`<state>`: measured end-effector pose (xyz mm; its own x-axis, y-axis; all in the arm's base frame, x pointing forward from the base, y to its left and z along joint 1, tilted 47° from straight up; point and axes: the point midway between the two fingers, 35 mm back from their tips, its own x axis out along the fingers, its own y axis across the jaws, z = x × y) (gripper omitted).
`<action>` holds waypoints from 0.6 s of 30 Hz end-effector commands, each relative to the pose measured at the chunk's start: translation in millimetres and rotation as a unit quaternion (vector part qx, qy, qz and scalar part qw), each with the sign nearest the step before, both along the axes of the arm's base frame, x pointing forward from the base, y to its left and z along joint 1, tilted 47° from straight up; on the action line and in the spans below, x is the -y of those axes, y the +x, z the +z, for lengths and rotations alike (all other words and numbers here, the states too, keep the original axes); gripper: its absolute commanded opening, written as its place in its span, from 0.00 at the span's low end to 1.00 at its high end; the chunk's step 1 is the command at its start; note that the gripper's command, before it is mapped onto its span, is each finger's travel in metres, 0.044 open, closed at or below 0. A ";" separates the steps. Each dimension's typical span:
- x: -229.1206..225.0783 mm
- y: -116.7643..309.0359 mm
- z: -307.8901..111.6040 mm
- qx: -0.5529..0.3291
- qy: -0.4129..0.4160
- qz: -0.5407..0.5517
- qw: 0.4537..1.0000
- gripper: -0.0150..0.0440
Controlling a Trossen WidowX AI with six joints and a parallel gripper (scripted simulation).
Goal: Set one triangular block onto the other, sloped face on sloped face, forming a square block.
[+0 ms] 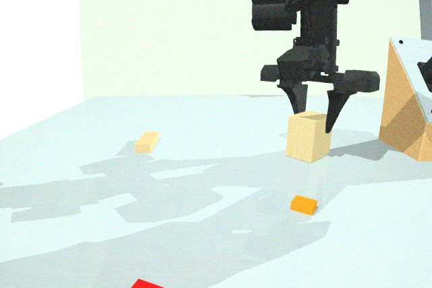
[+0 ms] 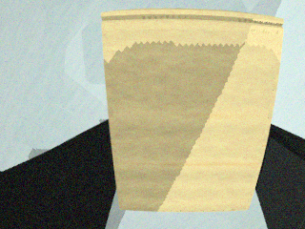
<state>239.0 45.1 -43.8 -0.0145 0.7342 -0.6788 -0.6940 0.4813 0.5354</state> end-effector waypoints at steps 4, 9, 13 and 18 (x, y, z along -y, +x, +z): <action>0.0 0.0 0.0 0.000 0.000 0.000 1.000 0.92; 0.0 0.0 0.0 0.000 0.000 0.000 1.000 1.00; 0.0 0.0 0.0 0.000 0.000 0.000 1.000 1.00; 41.2 7.1 32.5 0.000 -0.006 -0.002 1.000 1.00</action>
<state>235.8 31.2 -33.0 -0.0399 0.7375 -0.6742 -0.6793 0.4748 0.5596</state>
